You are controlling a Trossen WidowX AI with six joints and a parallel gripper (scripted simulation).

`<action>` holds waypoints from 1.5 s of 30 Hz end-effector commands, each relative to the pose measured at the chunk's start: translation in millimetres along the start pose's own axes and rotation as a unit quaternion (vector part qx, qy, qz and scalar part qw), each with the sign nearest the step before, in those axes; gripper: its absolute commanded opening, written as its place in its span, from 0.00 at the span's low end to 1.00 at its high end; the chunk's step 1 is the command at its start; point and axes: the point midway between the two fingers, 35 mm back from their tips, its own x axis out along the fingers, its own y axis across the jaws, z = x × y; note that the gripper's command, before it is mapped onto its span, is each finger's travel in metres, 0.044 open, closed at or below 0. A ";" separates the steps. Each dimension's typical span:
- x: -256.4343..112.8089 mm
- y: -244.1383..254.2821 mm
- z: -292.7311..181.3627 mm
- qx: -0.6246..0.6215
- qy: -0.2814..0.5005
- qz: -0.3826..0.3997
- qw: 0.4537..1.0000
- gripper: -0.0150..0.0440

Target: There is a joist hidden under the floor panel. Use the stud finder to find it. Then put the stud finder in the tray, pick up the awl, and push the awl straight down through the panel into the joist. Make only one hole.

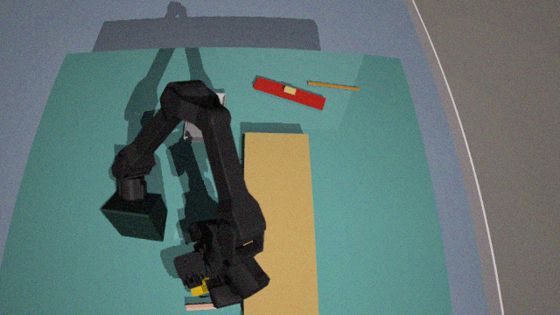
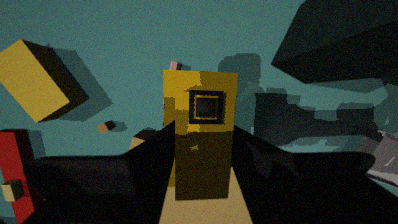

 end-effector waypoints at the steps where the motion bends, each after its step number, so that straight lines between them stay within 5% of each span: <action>1: -3.6 0.2 0.2 -0.018 -0.002 0.001 1.000 0.25; 22: -14.0 25.9 -35.1 -0.385 0.058 0.052 0.919 0.25; 45: -29.9 50.8 -74.7 -0.729 0.075 0.146 0.665 0.25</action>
